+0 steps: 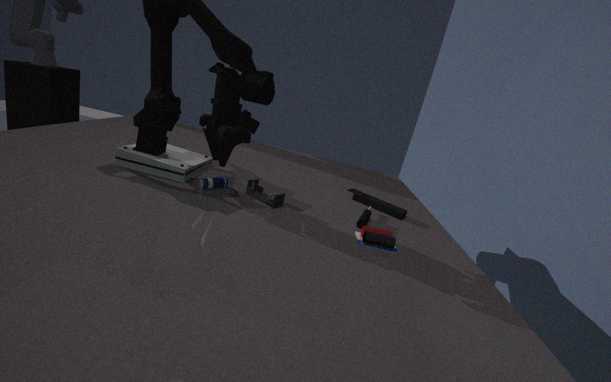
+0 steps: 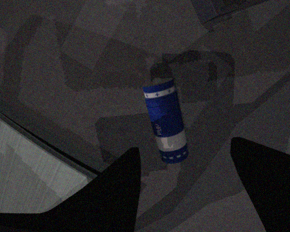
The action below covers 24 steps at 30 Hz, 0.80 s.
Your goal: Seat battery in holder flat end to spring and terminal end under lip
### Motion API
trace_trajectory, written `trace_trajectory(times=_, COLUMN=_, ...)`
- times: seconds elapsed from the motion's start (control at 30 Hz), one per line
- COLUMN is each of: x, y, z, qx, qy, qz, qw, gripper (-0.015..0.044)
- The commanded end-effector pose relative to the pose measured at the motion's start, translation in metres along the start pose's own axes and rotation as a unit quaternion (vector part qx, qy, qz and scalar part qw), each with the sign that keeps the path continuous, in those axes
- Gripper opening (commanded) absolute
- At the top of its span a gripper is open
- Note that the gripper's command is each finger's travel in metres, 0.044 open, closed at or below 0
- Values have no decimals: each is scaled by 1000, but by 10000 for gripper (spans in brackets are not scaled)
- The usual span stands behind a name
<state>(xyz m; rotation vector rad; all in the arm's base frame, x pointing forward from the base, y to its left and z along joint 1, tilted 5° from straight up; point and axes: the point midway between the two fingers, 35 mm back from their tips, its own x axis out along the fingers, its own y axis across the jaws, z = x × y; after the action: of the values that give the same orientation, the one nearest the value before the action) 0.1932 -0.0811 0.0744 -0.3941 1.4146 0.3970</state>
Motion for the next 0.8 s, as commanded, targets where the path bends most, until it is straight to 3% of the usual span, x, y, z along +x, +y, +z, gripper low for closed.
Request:
trace_trajectory(times=0.0, x=12, y=5, z=-3, qx=-73, qy=10, qz=11, qw=997, gripper=244)
trace_trajectory(times=0.77, x=36, y=4, z=-2, qx=-73, qy=10, qz=11, qw=997, gripper=244)
